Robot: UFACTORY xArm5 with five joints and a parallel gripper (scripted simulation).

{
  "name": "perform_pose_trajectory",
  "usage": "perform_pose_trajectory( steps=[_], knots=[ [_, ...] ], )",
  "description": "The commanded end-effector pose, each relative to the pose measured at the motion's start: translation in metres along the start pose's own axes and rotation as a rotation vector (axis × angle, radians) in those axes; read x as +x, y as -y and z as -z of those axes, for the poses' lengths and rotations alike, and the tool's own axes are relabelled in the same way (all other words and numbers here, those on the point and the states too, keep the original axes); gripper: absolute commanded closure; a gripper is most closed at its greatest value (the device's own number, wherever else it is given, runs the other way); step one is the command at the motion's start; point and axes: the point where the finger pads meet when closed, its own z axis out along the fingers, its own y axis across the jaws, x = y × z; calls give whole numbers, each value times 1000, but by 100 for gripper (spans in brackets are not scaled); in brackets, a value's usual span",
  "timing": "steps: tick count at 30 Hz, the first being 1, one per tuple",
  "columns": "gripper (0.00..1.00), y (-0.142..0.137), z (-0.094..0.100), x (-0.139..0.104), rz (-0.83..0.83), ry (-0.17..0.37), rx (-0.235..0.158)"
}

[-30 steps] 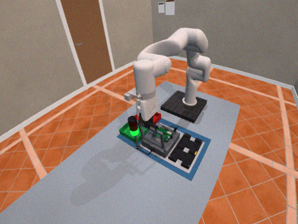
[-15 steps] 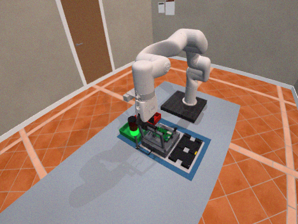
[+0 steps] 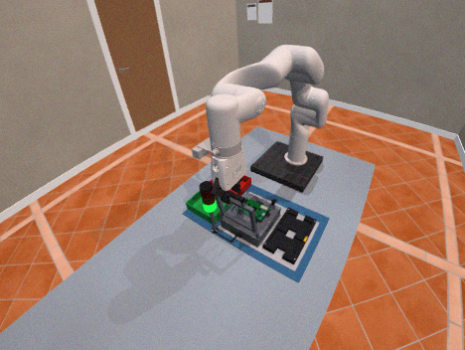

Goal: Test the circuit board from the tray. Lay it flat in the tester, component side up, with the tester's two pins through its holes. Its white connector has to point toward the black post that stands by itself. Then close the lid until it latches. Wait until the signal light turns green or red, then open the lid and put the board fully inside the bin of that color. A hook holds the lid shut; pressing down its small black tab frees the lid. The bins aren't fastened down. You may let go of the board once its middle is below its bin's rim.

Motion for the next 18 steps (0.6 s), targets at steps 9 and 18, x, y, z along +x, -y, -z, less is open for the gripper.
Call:
perform_pose_trajectory(
  steps=[9, 18],
  knots=[
    [48, 1, 2, 0, 0, 0, 5],
    [48, 1, 5, 0, 0, 0, 5]
  ],
)
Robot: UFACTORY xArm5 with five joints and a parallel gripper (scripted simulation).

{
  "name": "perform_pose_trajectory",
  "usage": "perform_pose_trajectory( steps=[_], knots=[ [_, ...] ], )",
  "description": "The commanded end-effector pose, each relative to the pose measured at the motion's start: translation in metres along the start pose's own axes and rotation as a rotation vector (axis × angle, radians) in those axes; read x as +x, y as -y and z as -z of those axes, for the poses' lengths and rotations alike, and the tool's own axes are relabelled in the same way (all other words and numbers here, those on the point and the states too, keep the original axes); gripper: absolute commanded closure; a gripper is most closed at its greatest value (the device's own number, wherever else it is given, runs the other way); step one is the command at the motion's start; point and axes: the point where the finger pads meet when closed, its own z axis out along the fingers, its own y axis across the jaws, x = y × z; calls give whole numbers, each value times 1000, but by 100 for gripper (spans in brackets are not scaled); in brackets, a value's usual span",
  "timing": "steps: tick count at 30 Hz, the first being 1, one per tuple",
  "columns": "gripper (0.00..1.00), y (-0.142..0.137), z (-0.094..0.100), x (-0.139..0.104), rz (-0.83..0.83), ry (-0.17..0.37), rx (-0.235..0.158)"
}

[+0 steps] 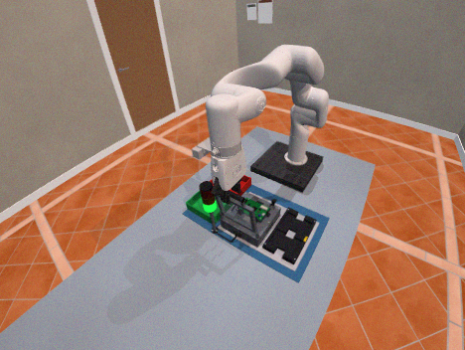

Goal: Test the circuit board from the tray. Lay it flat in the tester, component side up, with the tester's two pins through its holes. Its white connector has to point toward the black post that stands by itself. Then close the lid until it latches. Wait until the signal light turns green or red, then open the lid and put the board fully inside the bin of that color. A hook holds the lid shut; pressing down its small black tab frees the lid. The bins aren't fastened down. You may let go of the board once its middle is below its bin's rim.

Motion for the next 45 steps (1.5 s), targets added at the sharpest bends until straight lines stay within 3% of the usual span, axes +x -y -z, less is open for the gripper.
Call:
perform_pose_trajectory(
  steps=[1, 17, 26, 27, 45],
  knots=[
    [48, 1, 7, 0, 0, 0, 5],
    [48, 1, 50, 0, 0, 0, 5],
    [48, 1, 55, 0, 0, 0, 5],
    [0, 1, 55, 0, 0, 0, 5],
    [0, -7, 55, 0, 0, 0, 5]
  ],
)
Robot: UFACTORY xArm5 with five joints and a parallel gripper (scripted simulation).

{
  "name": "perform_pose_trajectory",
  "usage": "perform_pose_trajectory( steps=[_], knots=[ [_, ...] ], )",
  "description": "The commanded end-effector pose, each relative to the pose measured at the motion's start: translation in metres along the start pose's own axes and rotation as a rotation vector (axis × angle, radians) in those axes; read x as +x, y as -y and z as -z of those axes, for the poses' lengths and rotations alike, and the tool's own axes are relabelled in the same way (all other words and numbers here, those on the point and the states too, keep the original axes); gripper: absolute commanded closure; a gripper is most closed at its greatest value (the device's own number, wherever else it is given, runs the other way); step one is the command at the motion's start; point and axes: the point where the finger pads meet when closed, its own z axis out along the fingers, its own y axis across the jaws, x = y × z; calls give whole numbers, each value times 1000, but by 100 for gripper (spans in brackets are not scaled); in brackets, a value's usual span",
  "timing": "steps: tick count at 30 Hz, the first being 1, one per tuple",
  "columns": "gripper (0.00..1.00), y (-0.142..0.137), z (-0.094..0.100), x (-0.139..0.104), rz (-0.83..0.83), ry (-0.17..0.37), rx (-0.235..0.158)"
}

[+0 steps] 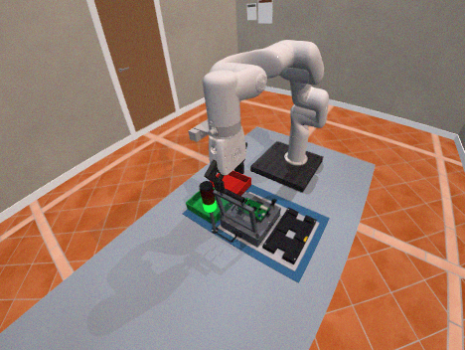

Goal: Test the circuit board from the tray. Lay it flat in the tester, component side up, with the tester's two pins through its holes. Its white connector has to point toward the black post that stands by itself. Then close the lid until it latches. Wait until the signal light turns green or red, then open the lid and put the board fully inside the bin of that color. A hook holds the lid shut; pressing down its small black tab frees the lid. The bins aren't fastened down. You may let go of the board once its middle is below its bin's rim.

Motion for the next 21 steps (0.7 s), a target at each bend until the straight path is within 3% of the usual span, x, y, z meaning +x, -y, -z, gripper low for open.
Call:
perform_pose_trajectory(
  steps=[1, 10, 12, 21],
  knots=[
    [0, -8, 2, 0, 0, 0, 5],
    [0, -54, 2, 0, 0, 0, 5],
    [0, -54, 2, 0, 0, 0, 5],
    [0, -113, 2, 0, 0, 0, 5]
  ],
)
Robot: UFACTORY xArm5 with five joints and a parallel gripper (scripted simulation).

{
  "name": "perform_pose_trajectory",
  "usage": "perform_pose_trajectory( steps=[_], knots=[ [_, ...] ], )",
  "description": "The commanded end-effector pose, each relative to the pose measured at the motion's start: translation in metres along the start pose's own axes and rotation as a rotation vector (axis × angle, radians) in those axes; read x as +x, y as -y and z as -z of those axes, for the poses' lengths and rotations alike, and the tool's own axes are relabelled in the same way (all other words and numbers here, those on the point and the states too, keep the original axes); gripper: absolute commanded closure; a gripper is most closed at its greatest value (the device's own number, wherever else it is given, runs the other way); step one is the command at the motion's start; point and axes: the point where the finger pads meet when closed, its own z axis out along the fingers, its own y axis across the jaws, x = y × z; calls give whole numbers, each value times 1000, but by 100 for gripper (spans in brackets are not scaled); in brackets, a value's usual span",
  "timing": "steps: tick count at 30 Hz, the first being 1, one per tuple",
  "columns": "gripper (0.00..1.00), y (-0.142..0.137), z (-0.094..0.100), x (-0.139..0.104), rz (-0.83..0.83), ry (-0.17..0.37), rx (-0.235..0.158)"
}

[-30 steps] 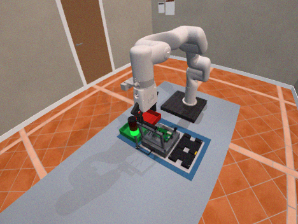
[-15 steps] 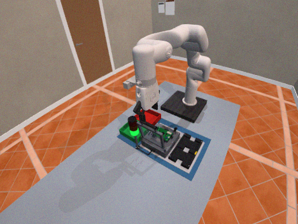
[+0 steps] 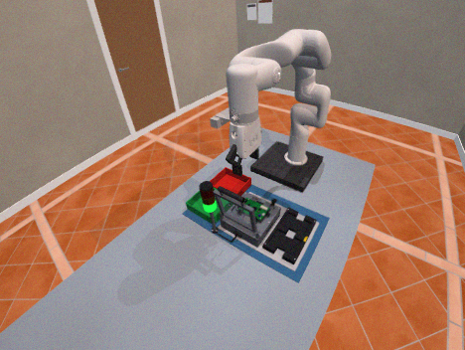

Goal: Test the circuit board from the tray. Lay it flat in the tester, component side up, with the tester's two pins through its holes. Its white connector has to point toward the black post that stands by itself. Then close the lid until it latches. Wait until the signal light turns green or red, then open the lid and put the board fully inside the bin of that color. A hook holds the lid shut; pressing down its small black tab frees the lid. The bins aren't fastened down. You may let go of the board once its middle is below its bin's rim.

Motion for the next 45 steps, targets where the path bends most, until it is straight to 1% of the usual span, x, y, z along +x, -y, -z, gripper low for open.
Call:
perform_pose_trajectory(
  steps=[1, 6, 15, 19, 23, 25, 28, 32, 40, 42, 45],
  knots=[
    [0, -34, 3, 0, 0, 0, 22],
    [0, -46, 3, 0, 0, 0, 22],
    [0, -47, 2, 0, 0, 0, 22],
    [0, -47, -3, 0, 0, 0, 22],
    [0, -47, -13, 0, 0, 0, 22],
    [0, -47, -13, 0, 0, 0, 22],
    [0, -46, -24, 0, 0, 0, 22],
    [0, -46, -45, 0, 0, 0, 22],
    [0, -45, -97, 0, 0, 0, 22],
    [0, -45, -97, 0, 0, 0, 22],
    [0, -44, -118, 0, 0, 0, 22]
  ],
)
